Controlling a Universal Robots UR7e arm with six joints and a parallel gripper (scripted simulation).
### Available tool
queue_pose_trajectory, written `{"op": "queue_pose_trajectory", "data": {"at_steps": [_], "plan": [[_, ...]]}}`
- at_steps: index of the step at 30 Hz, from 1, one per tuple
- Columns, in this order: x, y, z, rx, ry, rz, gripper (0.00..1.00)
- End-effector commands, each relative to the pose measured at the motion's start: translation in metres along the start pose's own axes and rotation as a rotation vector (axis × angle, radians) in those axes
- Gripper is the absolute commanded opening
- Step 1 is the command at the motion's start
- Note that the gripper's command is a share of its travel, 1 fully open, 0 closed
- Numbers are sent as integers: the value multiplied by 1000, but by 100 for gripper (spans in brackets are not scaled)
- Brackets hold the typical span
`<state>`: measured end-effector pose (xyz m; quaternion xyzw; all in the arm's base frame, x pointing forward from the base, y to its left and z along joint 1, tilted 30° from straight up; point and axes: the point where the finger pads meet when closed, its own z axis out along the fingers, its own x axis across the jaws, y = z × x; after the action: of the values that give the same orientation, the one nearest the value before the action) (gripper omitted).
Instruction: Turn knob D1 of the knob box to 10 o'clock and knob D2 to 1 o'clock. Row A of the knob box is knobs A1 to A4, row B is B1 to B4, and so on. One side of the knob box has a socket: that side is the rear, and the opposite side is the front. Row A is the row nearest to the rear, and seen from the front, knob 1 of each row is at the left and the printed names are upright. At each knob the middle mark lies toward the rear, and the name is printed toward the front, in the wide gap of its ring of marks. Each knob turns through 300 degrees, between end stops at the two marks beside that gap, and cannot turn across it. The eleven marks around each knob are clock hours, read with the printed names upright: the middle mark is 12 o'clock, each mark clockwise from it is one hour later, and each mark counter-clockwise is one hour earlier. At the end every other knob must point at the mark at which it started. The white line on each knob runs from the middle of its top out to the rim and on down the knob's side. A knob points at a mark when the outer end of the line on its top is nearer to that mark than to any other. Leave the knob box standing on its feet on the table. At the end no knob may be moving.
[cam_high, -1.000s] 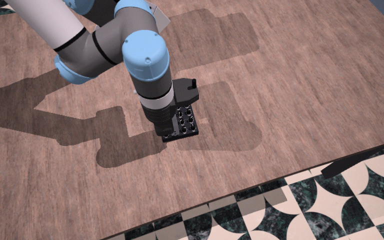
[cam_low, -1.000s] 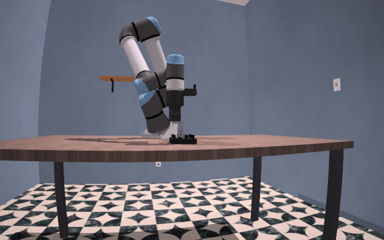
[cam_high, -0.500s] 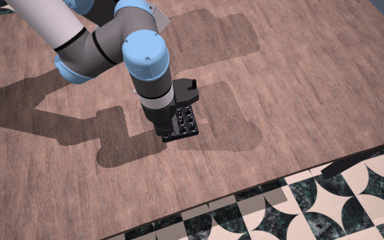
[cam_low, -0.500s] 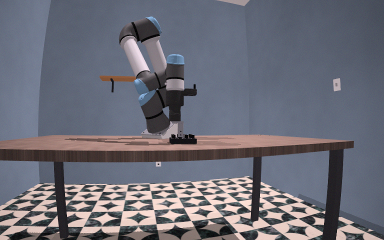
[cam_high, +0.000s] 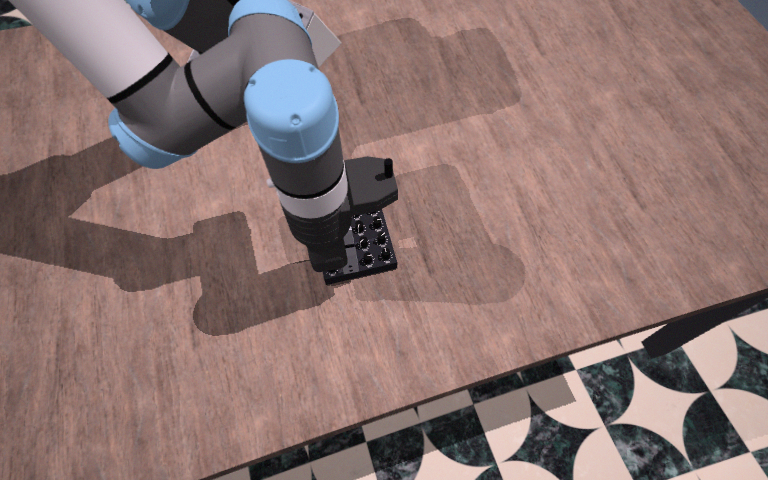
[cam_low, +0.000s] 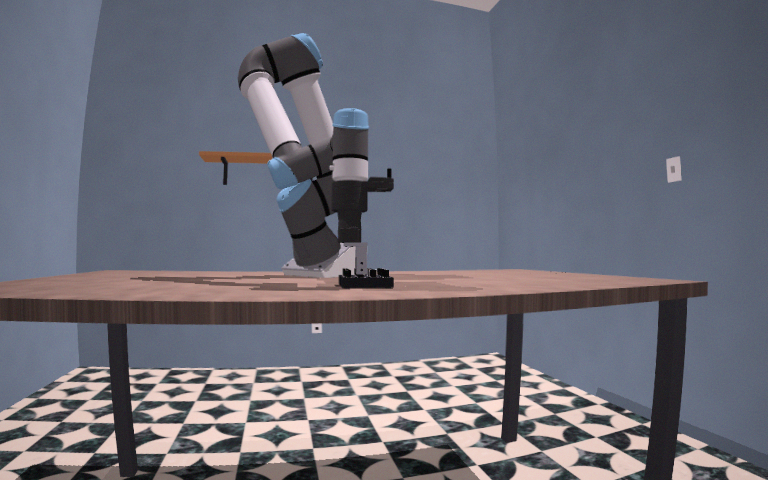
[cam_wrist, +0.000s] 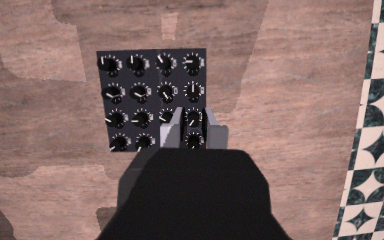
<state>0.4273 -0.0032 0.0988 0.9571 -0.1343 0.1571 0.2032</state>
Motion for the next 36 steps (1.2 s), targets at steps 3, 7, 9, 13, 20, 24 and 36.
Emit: {"op": "queue_pose_trajectory", "data": {"at_steps": [3, 7, 9, 13, 20, 24, 36], "plan": [[0, 0, 0, 0, 1, 0, 46], [0, 0, 0, 0, 1, 0, 46], [0, 0, 0, 0, 1, 0, 46], [0, 0, 0, 0, 1, 0, 46], [0, 0, -3, 0, 1, 0, 46], [0, 0, -11, 0, 1, 0, 46], [0, 0, -36, 0, 1, 0, 46]]}}
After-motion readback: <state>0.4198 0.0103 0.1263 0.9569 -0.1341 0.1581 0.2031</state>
